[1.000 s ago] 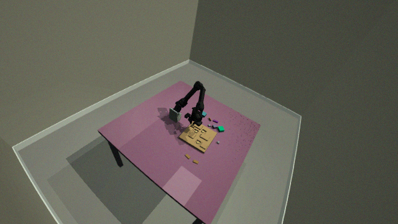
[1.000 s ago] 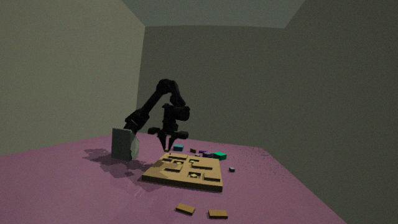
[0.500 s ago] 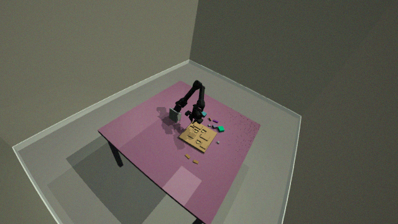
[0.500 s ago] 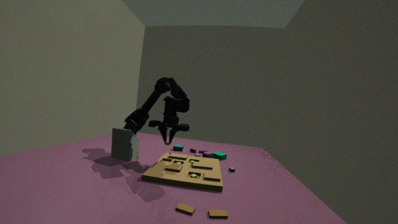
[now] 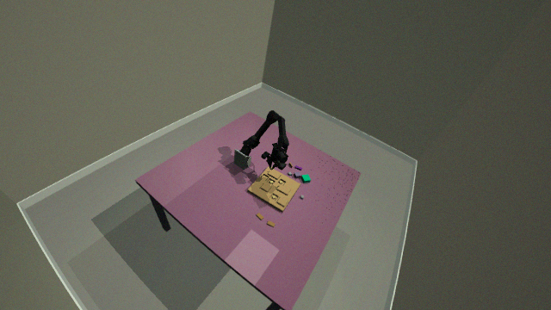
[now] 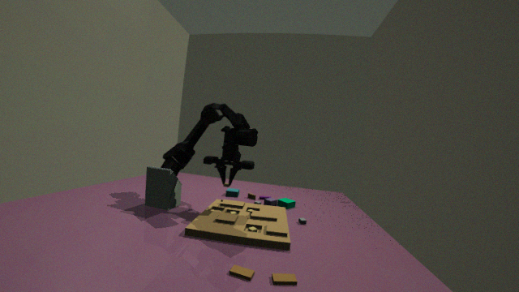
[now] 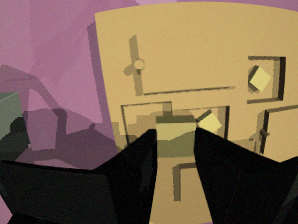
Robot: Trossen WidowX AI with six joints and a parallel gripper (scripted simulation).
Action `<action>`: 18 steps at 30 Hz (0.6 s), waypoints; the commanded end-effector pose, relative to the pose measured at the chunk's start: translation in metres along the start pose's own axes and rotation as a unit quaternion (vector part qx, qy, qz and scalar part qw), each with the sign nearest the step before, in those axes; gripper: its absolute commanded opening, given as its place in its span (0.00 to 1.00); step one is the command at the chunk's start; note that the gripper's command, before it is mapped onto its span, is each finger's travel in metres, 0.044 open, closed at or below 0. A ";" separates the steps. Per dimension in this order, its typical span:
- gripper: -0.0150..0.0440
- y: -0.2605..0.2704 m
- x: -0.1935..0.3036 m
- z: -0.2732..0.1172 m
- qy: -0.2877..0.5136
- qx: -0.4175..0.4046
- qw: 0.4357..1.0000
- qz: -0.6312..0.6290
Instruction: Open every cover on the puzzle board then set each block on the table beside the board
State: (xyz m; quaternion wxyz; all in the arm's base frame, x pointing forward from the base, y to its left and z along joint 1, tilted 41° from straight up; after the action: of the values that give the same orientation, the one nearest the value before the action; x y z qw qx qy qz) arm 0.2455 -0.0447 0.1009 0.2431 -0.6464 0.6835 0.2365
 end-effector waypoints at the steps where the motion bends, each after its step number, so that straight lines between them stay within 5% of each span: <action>1: 0.39 -0.006 -0.014 -0.003 0.003 0.006 1.000 -0.002; 18: 0.39 -0.016 -0.073 -0.005 0.003 0.009 1.000 -0.003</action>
State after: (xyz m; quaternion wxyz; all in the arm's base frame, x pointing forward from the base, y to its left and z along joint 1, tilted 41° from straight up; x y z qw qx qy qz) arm 0.2630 -0.0002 0.1403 0.2418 -0.6469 0.6852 0.2315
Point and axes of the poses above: the point midway between the two fingers, 35 mm back from their tips, its own z axis out along the fingers, its own y axis across the jaws, x = y × z, the point moved 7 cm from there along -z, back along the fingers, and after that the axes turned 3 degrees about z, right-handed, at the moved point
